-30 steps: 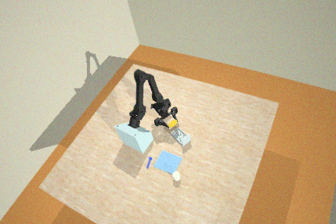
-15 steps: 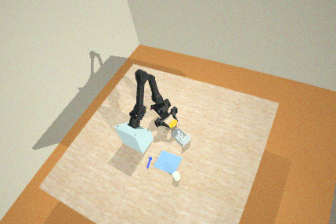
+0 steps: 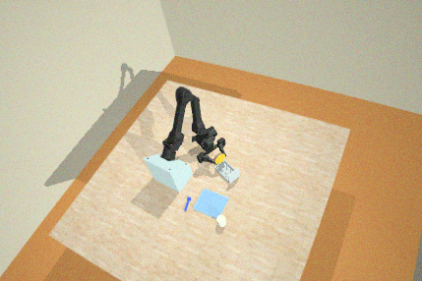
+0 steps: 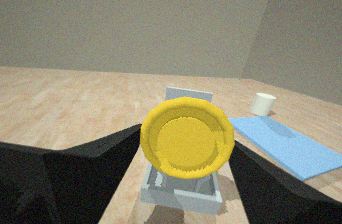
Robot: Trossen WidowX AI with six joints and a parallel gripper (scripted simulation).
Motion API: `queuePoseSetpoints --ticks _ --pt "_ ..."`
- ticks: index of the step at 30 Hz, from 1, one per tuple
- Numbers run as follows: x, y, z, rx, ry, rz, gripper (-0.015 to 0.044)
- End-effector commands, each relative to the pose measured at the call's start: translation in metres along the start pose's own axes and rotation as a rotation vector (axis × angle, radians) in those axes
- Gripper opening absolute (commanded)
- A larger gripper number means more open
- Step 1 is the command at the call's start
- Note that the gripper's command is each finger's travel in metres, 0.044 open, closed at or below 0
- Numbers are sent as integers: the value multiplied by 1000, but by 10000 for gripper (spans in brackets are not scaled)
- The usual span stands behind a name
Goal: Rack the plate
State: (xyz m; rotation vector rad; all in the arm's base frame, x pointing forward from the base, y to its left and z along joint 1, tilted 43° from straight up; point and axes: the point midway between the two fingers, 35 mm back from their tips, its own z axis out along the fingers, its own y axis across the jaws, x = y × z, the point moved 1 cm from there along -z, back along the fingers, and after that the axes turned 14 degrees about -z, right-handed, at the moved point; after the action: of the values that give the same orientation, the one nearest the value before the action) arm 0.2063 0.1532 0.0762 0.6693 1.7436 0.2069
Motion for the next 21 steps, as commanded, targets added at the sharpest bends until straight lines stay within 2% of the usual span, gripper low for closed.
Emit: queuePoseSetpoints --ticks 1,17,21 --pt "2 -2 5 2 1 -6 0" --pt "0 -4 23 -1 -2 7 0" --pt "16 -1 24 -1 -3 13 0"
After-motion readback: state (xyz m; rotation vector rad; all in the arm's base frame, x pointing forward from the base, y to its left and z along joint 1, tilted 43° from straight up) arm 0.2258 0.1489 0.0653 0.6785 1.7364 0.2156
